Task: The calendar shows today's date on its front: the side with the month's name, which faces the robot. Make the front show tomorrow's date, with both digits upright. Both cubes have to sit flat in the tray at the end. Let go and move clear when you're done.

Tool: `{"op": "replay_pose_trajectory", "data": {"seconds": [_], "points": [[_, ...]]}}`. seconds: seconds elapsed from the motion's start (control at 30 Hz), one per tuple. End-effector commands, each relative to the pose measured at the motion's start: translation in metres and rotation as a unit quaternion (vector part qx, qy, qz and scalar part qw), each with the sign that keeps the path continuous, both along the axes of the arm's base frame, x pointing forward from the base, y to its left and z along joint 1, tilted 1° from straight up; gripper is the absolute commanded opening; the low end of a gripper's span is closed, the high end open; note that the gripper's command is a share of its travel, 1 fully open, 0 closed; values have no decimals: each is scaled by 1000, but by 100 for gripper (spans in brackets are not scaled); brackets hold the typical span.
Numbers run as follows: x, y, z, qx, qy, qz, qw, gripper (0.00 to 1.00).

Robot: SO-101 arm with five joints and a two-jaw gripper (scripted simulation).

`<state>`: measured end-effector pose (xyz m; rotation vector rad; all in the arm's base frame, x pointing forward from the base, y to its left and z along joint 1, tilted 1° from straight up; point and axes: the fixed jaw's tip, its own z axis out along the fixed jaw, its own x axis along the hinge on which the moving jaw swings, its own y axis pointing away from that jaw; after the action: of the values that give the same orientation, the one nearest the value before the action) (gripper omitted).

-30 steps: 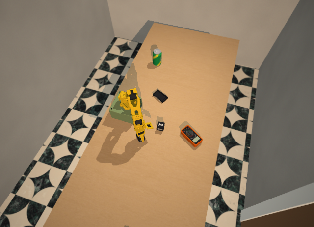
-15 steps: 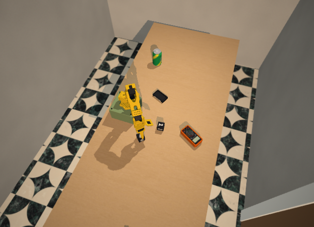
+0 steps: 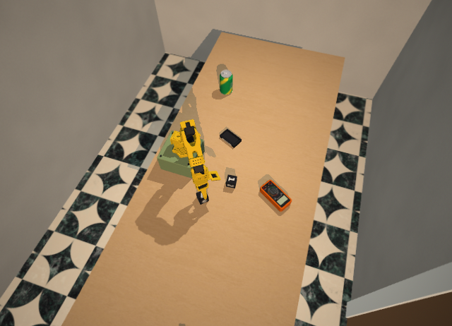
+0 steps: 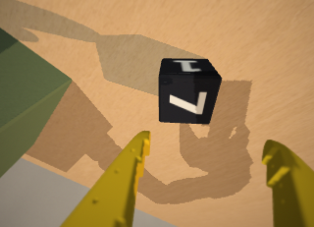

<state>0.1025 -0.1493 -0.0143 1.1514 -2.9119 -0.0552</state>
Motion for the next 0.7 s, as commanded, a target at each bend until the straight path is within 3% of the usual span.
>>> {"op": "replay_pose_trajectory", "data": {"seconds": [0.0, 0.37, 0.5, 0.67], "points": [[1, -3, 4, -8, -6, 0, 1000, 36], [3, -6, 9, -19, -14, 0, 1000, 36], [8, -14, 21, -51, -36, 0, 998, 36], [16, -26, 46, -110, -77, 0, 991, 35]]}}
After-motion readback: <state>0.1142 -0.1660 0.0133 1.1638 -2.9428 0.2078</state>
